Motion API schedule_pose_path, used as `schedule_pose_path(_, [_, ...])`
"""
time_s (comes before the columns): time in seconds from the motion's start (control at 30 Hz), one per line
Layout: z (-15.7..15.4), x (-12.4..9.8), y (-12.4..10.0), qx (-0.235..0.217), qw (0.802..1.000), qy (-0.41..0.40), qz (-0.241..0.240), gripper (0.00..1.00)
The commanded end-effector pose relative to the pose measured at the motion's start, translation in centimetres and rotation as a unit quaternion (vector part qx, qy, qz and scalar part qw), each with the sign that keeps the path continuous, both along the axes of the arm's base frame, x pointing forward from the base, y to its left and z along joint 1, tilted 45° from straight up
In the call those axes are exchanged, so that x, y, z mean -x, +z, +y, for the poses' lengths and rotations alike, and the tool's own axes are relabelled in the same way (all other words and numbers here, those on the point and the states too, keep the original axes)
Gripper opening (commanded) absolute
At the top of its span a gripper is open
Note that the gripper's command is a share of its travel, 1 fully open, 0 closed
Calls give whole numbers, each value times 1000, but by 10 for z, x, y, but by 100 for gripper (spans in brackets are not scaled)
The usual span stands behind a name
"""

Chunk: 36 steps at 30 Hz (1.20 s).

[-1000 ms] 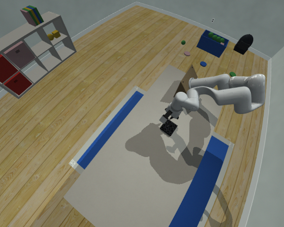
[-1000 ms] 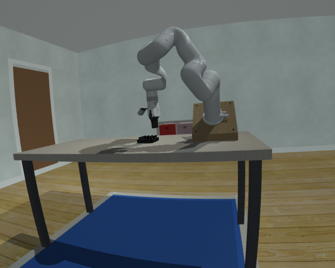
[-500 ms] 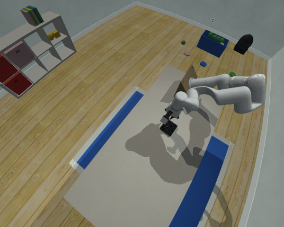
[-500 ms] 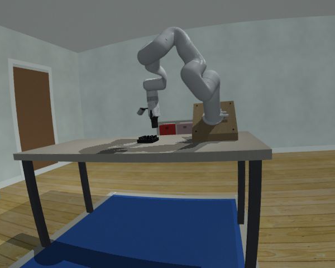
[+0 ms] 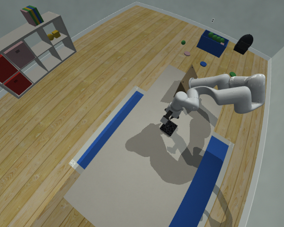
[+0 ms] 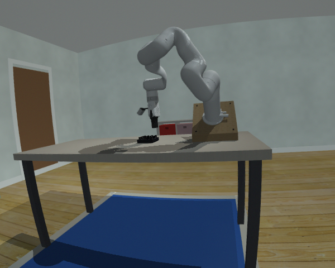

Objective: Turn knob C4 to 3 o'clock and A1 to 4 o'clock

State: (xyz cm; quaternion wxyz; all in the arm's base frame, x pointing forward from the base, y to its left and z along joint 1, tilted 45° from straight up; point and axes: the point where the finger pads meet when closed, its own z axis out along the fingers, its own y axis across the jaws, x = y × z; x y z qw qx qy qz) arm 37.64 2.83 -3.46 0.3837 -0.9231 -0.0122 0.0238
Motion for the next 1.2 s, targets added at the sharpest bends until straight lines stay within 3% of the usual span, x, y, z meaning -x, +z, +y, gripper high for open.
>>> schedule_pose_path(0.0, [-1, -1, 1, 1, 1000, -1, -1, 19])
schedule_pose_path(1.17, [8, 0, -8, 0, 1000, 7, -10, 19])
